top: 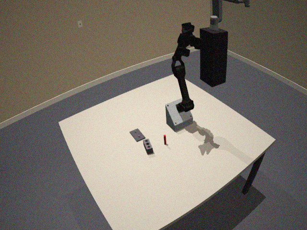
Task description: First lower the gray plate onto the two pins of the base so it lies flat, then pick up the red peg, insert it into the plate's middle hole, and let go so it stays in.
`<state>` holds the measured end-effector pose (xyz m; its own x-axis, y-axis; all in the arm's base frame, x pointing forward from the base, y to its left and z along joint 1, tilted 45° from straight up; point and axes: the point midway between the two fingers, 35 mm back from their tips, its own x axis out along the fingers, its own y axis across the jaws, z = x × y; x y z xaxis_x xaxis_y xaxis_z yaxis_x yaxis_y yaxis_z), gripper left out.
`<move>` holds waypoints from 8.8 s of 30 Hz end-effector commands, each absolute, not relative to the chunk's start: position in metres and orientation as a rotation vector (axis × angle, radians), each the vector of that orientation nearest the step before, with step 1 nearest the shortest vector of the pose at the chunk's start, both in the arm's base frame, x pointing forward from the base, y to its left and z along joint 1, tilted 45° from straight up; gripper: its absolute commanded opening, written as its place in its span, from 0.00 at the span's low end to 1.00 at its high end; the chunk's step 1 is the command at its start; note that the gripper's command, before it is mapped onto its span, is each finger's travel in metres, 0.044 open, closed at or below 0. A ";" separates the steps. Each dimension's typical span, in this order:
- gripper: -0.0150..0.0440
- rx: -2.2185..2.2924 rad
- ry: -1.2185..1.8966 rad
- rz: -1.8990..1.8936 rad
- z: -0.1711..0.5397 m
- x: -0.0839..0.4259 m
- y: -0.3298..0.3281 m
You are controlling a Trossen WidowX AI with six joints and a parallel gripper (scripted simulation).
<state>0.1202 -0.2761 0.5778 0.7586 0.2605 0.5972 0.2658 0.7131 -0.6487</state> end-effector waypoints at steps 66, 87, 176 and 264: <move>1.00 -1.266 0.400 1.260 0.245 0.345 0.131; 1.00 -0.475 0.753 1.411 0.113 0.341 0.064; 0.25 -0.475 0.751 1.410 0.035 0.346 0.140; 0.25 -0.622 0.625 1.487 -0.023 0.354 0.009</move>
<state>0.3570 0.0135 -0.0086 -0.0025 0.6998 -0.7144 -1.0000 0.0029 0.0063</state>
